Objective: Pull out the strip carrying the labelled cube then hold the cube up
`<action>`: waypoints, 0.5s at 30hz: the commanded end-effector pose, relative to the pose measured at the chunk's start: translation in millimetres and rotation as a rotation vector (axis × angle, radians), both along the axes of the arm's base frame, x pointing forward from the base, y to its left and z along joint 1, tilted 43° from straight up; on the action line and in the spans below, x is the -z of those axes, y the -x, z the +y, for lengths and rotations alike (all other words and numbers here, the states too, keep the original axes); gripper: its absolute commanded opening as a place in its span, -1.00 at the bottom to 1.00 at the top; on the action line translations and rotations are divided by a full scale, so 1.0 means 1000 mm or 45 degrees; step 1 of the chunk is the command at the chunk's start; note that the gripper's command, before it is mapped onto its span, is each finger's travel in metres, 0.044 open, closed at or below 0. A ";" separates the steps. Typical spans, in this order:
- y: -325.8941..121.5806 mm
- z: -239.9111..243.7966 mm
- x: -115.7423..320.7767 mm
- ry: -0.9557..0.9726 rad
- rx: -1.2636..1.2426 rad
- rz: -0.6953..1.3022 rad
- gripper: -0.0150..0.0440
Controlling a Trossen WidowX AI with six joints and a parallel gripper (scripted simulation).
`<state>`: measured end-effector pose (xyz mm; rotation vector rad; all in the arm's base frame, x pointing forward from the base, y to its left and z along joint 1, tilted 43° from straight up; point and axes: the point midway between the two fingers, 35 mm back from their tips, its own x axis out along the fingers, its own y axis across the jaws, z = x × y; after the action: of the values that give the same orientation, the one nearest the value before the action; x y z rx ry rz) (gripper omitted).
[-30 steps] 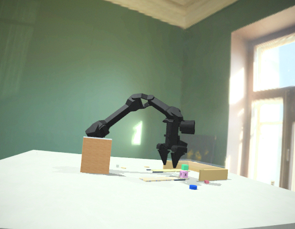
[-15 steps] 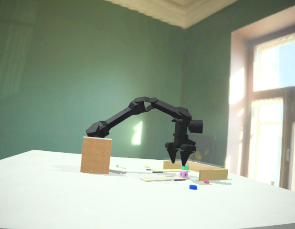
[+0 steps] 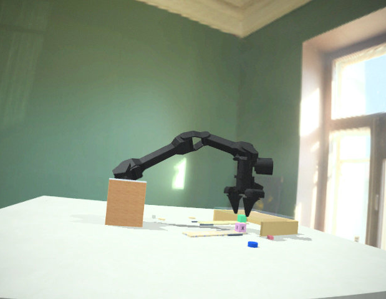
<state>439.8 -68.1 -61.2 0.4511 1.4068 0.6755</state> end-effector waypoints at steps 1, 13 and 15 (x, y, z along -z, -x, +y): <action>-0.002 0.005 0.007 -0.006 0.003 0.007 0.38; -0.003 0.018 0.022 -0.007 0.003 0.007 0.36; -0.003 0.020 0.024 -0.007 0.003 0.007 0.36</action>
<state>446.2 -54.1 -76.9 0.4454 1.3981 0.6741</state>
